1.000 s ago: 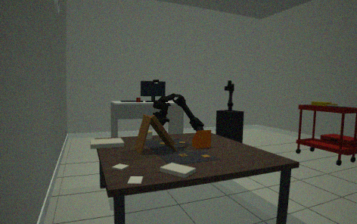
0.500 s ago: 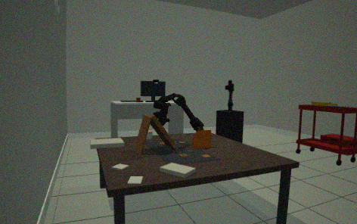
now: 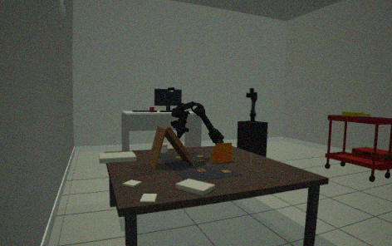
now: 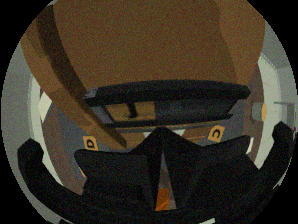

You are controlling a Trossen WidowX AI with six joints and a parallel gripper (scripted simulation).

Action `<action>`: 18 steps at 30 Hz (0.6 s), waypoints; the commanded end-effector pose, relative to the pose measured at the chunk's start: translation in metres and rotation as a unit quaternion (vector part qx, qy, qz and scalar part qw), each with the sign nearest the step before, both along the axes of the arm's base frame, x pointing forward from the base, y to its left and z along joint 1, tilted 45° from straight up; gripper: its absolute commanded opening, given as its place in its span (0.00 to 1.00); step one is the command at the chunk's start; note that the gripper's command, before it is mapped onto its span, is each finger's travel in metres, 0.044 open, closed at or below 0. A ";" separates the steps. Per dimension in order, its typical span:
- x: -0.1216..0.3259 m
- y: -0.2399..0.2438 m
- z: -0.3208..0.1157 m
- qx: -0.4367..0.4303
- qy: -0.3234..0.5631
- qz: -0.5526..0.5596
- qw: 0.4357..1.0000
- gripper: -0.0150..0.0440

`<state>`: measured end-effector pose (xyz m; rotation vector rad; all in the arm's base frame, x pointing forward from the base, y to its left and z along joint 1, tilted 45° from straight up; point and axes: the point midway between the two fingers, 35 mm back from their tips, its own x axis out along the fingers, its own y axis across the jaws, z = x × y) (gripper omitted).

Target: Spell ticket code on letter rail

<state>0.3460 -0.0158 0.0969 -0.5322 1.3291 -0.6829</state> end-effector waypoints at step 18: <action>-0.061 0.053 0.106 -0.092 0.283 0.555 0.776 0.97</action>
